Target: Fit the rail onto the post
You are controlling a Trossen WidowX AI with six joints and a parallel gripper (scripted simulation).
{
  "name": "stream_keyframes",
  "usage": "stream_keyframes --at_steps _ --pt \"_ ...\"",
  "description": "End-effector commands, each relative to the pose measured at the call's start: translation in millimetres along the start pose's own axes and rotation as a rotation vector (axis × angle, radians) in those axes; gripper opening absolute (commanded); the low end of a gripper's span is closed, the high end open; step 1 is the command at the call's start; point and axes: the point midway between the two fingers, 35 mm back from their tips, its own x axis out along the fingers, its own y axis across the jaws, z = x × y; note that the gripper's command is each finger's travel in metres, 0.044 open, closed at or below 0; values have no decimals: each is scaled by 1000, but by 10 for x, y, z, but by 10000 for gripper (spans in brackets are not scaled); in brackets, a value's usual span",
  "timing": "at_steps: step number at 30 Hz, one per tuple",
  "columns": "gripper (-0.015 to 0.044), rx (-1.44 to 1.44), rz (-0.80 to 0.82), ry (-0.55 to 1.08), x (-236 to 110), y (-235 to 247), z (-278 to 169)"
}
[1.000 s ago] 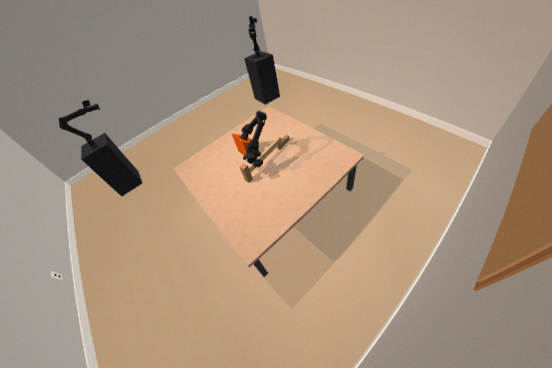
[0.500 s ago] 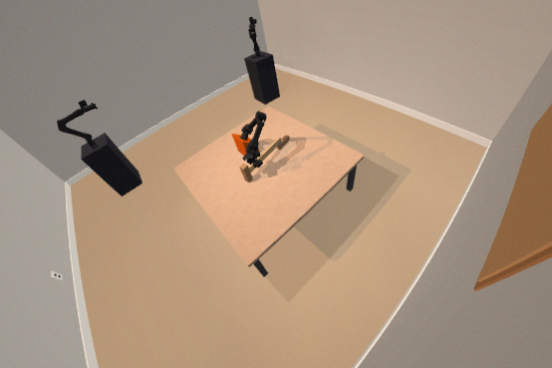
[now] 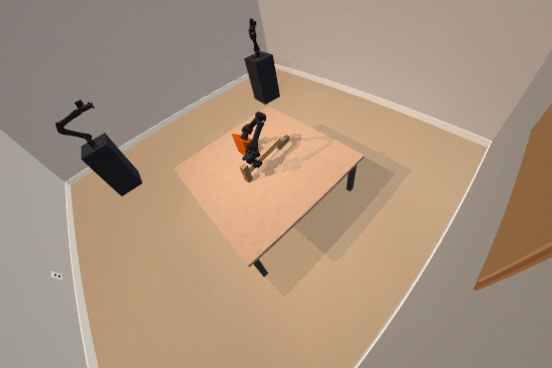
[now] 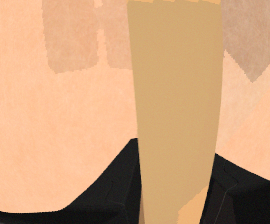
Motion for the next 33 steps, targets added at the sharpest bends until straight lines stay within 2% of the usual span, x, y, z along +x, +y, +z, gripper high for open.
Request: stream_keyframes --at_steps 1,17,33 --pt "0 -2 -4 4 -13 -13 -28" --pt "0 -2 -5 4 -13 -14 -72" --pt "420 0 0 0 -1 0 -47"
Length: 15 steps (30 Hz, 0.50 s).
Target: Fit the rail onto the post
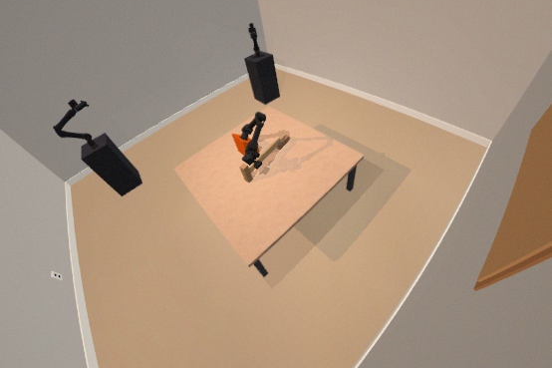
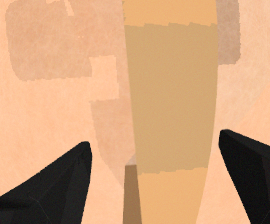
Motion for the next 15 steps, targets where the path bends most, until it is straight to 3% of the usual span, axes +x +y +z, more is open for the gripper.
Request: stream_keyframes --at_steps 1,7,15 --pt "440 0 0 0 1 0 2" --pt "440 0 0 0 -12 -1 13" --pt "440 -1 -4 3 -297 3 301"
